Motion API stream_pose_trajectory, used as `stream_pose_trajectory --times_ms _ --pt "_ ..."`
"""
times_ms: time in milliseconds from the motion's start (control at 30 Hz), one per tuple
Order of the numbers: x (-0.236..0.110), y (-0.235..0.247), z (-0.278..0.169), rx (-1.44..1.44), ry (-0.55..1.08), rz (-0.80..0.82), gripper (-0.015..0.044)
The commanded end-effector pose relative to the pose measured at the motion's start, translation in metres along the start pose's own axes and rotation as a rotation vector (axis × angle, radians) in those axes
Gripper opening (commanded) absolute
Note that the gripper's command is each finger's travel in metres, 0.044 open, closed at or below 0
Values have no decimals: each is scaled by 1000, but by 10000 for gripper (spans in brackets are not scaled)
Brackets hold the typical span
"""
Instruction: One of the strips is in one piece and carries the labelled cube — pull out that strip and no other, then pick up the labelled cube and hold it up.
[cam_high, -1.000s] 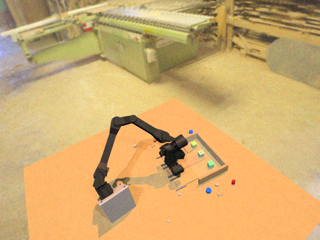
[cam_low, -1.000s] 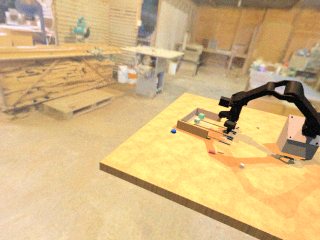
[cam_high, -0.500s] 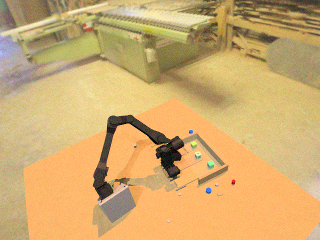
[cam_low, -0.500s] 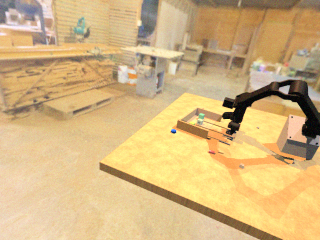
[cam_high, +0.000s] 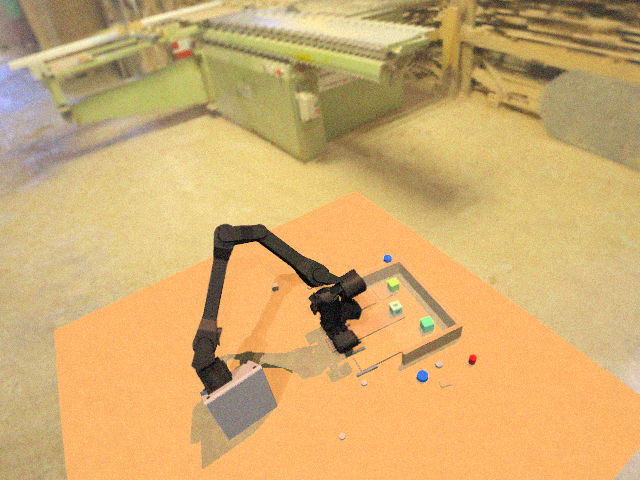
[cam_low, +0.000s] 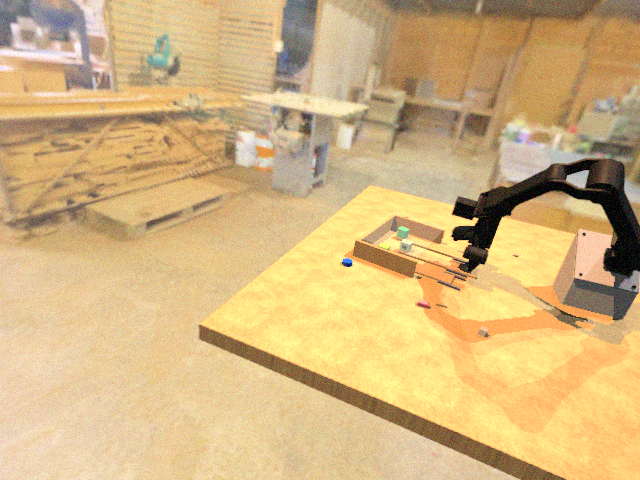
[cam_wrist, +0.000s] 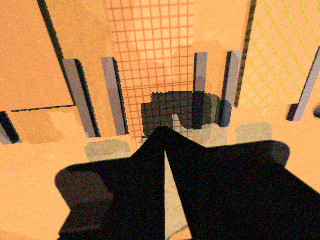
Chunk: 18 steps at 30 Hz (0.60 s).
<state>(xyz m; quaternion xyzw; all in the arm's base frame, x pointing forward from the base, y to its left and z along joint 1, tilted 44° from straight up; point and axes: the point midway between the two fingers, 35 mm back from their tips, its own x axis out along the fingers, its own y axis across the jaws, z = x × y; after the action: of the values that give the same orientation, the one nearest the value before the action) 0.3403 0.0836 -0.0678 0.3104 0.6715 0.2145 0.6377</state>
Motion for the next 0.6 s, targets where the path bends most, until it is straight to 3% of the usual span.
stream_pose_trajectory --times_ms 0,567 --pt "6 2 -14 8 29 -1 0" --pt "6 3 -39 9 30 -1 0"
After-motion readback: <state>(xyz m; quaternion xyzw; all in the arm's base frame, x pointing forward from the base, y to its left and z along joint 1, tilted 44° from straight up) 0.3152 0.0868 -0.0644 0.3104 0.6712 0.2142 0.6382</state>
